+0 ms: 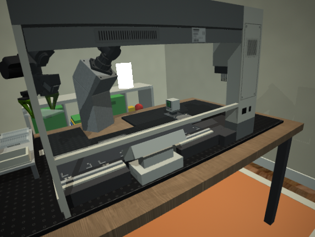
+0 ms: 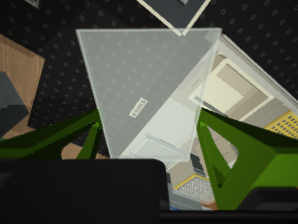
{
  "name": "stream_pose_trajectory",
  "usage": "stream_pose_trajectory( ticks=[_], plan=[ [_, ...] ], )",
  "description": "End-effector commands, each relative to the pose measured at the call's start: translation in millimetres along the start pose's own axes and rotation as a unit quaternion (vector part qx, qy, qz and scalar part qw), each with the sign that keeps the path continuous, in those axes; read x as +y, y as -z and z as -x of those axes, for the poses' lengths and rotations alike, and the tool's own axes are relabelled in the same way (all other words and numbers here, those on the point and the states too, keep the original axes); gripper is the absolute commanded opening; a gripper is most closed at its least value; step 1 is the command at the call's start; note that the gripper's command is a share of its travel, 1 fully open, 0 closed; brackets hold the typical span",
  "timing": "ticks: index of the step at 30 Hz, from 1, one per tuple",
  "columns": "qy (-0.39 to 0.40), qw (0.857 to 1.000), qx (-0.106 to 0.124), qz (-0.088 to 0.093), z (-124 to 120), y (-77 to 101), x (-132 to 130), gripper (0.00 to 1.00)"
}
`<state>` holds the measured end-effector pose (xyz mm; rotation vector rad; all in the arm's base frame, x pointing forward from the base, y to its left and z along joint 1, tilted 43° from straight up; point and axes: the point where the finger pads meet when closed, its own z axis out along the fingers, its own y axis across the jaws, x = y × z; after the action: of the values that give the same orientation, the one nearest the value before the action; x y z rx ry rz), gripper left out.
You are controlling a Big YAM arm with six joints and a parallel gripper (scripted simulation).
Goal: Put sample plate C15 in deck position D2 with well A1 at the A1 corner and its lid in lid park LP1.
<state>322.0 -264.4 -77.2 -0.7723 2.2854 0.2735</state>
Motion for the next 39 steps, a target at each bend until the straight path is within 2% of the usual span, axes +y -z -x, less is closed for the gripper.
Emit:
stream_pose_trajectory(
  ticks=[1, 9, 19, 39],
  plan=[
    [0.041, 0.999, -0.001, -0.005, -7.5, 9.3, 0.9, 0.0],
    [0.101, 0.995, 0.0, -0.005, -7.5, 9.2, 1.0, 0.0],
    [0.198, 0.98, 0.0, -0.005, -7.5, 9.1, 1.2, 0.0],
    [0.198, 0.98, 0.0, -0.005, -7.5, 9.1, 1.2, 0.0]
  ],
)
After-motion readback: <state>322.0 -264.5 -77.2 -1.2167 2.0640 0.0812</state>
